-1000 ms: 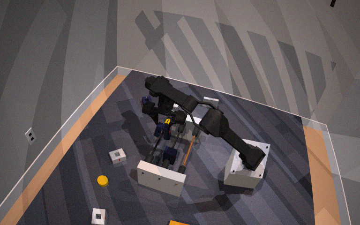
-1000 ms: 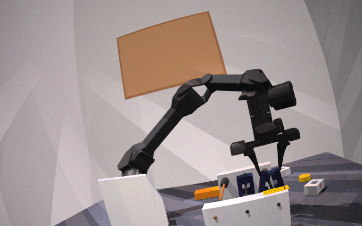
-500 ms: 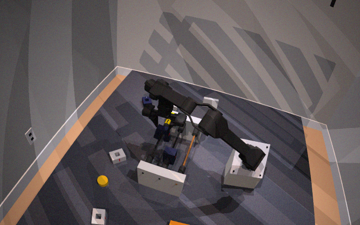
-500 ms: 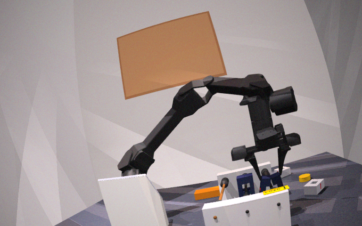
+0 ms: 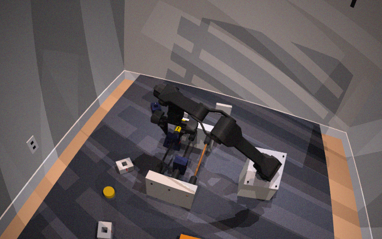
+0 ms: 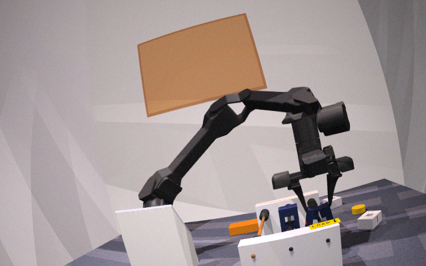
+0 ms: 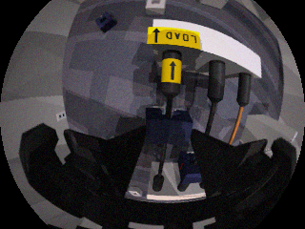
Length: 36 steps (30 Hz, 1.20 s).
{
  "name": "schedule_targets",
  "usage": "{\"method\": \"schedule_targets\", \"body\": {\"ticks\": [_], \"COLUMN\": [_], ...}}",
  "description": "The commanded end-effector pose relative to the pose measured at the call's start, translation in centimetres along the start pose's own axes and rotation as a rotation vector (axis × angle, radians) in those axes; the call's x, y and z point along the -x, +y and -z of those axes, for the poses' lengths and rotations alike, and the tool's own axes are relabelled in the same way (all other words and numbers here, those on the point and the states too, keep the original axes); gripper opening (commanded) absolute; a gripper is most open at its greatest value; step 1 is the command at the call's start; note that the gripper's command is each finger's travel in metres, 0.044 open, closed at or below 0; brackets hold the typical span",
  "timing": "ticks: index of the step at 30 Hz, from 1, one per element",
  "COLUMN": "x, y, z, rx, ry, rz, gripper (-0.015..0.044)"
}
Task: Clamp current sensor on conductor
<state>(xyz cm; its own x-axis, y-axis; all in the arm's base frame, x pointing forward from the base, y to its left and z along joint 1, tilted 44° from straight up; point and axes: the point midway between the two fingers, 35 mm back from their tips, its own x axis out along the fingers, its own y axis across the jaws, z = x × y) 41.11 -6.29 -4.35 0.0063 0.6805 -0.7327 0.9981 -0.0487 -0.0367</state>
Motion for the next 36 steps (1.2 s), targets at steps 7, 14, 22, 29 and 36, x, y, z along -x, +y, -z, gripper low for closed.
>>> {"method": "schedule_targets", "body": {"ticks": [7,14,22,29,36], "x": [0.05,0.05,0.05,0.05,0.05], "y": [-0.01,-0.01,-0.01,-0.01,-0.01], "z": [0.0,0.0,0.0,0.0,0.0], "rx": [0.001,0.001,0.001,0.001,0.001], "ry": [0.0,0.0,0.0,0.0,0.0], "rz": [0.0,0.0,0.0,0.0,0.0], "gripper": [0.0,0.0,0.0,0.0158,0.0341]}}
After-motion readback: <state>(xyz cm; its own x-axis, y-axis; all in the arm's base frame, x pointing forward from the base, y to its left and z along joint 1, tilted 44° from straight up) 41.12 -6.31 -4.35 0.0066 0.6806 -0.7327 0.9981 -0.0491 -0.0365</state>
